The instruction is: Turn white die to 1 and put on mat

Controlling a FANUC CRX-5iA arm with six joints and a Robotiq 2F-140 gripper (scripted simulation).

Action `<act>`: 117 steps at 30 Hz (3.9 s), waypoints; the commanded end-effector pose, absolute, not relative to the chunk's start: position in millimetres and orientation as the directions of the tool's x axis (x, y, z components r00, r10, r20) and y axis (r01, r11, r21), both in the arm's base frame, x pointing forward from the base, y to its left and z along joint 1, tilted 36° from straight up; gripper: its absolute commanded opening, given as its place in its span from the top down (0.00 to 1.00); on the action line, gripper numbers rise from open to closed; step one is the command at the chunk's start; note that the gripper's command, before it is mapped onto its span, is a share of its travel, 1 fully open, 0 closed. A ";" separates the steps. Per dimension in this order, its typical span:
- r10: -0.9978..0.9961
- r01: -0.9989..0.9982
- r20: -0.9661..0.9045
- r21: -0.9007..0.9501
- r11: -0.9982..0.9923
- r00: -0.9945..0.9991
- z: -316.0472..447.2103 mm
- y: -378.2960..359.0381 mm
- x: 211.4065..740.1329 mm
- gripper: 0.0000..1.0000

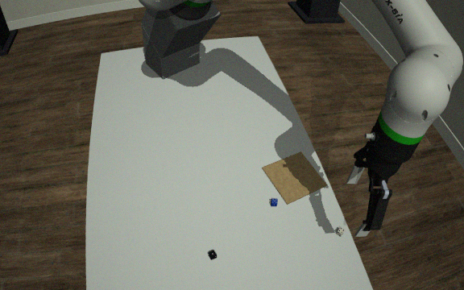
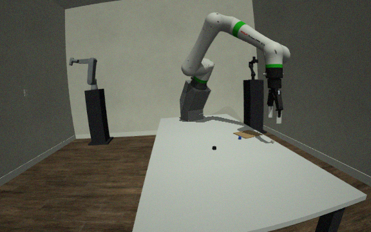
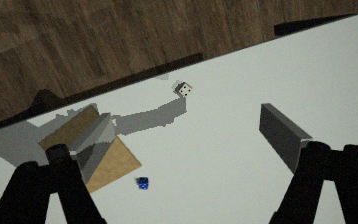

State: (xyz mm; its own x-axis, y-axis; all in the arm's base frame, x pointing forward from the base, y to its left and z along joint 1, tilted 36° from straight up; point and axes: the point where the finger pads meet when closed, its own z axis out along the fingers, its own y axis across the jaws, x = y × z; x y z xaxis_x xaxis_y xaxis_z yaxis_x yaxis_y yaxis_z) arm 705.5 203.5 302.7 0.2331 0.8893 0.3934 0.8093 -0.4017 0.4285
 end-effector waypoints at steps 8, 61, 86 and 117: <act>0.668 0.650 0.524 0.256 -0.716 0.529 300.9 204.4 707.9 0.00; -0.754 -0.566 0.224 -0.539 -0.624 0.617 291.2 207.6 717.4 0.00; -0.976 -0.836 -0.210 -0.545 0.069 0.057 286.5 209.0 721.8 0.00; -0.548 -0.560 -0.559 -0.171 0.810 -0.622 280.9 210.7 726.9 0.00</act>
